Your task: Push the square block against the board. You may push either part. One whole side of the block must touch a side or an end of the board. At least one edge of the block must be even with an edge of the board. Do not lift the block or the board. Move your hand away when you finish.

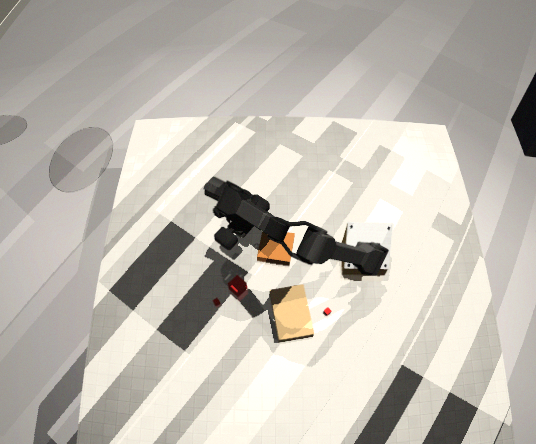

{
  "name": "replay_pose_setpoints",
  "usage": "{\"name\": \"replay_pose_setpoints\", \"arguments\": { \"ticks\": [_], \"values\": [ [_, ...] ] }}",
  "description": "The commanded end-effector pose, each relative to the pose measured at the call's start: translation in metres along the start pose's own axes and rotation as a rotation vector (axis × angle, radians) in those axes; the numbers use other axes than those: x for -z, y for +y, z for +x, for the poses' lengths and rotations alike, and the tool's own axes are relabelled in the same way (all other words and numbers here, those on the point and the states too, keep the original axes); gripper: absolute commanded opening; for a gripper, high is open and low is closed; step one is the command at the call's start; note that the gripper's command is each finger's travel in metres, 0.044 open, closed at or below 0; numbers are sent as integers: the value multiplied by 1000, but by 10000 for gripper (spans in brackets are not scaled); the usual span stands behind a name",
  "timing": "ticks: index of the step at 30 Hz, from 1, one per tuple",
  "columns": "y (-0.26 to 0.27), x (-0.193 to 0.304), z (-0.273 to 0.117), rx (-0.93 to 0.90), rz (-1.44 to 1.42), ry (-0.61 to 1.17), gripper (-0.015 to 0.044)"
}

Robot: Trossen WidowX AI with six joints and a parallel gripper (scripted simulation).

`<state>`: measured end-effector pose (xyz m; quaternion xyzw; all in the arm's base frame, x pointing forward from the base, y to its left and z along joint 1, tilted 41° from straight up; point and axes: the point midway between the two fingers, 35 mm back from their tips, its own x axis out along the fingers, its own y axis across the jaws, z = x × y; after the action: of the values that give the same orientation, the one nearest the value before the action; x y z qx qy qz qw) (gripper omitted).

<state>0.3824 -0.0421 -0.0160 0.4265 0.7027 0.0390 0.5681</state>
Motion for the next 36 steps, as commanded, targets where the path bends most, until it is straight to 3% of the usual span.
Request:
{"name": "replay_pose_setpoints", "arguments": {
  "ticks": [1,28,36],
  "values": [
    [-17,1,2,7,145,6,0],
    [-104,15,3,12,1057,5,0],
    [-106,16,6,12,1079,5,0]
  ]
}}
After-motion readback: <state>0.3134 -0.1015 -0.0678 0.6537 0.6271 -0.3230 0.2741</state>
